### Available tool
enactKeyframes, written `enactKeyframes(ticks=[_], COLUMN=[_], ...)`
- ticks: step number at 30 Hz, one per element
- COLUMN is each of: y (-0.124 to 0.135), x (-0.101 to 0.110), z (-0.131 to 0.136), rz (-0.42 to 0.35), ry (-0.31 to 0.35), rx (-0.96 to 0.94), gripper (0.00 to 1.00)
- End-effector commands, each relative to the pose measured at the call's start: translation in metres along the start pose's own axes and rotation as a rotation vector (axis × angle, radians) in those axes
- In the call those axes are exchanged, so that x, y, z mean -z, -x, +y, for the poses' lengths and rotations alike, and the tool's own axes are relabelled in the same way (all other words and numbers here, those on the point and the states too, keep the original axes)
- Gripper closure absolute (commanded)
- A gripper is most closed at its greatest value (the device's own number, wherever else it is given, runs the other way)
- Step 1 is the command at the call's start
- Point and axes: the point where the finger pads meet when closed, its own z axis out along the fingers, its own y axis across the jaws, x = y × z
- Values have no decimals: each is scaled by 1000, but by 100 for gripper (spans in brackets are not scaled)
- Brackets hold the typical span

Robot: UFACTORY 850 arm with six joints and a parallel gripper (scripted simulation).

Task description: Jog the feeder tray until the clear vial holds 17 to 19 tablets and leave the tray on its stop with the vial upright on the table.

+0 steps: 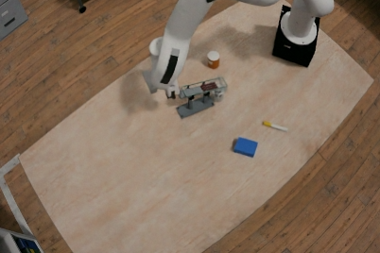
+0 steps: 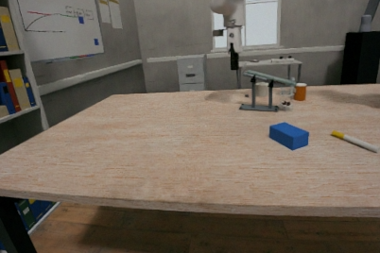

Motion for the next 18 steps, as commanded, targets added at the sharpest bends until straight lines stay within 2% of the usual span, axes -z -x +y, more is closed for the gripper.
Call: enactKeyframes(ticks=[1, 14, 18], y=[-1, -1, 8], x=[1, 1, -1], z=[0, 0, 0], rz=[3, 3, 3], ry=[0, 0, 0], rx=[0, 0, 0], gripper=[100, 100, 100])
